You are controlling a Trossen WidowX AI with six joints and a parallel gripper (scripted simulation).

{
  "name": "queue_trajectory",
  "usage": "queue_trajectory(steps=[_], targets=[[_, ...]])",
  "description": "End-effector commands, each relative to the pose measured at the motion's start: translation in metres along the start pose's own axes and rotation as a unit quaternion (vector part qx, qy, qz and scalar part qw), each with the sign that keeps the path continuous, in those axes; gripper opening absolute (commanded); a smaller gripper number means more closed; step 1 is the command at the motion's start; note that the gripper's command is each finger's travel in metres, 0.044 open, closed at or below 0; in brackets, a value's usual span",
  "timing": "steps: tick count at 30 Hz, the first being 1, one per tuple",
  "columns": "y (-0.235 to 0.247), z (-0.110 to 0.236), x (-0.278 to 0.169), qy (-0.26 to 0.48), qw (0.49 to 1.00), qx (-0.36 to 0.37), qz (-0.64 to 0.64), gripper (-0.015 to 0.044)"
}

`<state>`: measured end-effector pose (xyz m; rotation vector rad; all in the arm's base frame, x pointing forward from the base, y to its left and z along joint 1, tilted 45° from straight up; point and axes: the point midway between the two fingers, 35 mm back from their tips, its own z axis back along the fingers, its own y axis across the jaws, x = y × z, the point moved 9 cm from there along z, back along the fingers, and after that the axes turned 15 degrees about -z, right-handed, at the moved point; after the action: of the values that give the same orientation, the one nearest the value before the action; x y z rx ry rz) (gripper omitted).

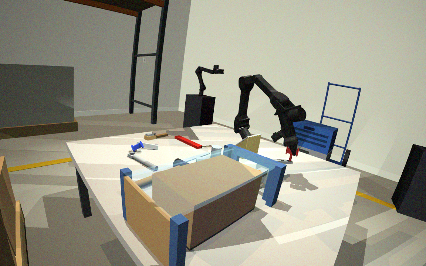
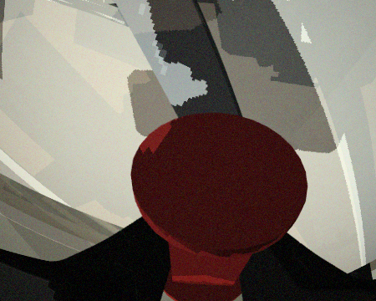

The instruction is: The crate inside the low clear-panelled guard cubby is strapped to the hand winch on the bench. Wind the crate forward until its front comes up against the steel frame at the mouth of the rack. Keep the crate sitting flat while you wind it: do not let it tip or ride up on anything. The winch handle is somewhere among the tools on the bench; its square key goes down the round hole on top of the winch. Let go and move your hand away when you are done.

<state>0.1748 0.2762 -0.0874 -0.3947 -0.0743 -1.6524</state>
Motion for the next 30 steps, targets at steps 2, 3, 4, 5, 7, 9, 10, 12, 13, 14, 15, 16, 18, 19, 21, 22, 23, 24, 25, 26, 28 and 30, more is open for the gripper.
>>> queue_trajectory(steps=[2,3,4,5,7,9,10,12,13,14,15,16,18,19,21,22,23,24,25,26,28,30], targets=[[-0.01,0.001,0.01,-0.013,1.0,-0.009,-0.001,0.0],[-0.011,0.002,0.011,-0.013,1.0,-0.009,-0.001,0.0],[-0.012,0.002,0.012,-0.013,1.0,-0.009,-0.001,0.0],[-0.012,0.002,0.013,-0.013,1.0,-0.009,-0.001,0.0],[-0.014,0.003,0.014,-0.013,1.0,-0.009,-0.001,0.0],[-0.015,0.004,0.016,-0.013,1.0,-0.009,-0.001,0.0],[-0.016,0.004,0.017,-0.013,1.0,-0.009,-0.001,0.0],[-0.017,0.005,0.019,-0.013,1.0,-0.009,-0.001,0.0],[-0.018,0.005,0.02,-0.013,1.0,-0.009,-0.001,0.0],[-0.019,0.006,0.021,-0.013,1.0,-0.009,-0.001,0.0],[-0.019,0.006,0.022,-0.013,1.0,-0.009,-0.001,0.0],[-0.02,0.006,0.023,-0.013,1.0,-0.009,-0.001,0.0],[-0.021,0.007,0.025,-0.013,1.0,-0.009,-0.001,0.0],[-0.022,0.007,0.026,-0.013,1.0,-0.009,-0.001,0.0],[-0.023,0.008,0.028,-0.013,1.0,-0.01,-0.001,0.0],[-0.023,0.009,0.029,-0.013,1.0,-0.01,-0.001,0.0],[-0.024,0.009,0.03,-0.013,1.0,-0.01,-0.001,0.0],[-0.024,0.009,0.031,-0.014,1.0,-0.01,-0.001,0.0],[-0.025,0.01,0.032,-0.014,1.0,-0.01,-0.001,0.0],[-0.025,0.01,0.033,-0.014,1.0,-0.01,-0.001,0.0],[-0.026,0.011,0.035,-0.014,1.0,-0.01,-0.001,0.0],[-0.027,0.012,0.037,-0.014,1.0,-0.01,-0.001,0.0]])
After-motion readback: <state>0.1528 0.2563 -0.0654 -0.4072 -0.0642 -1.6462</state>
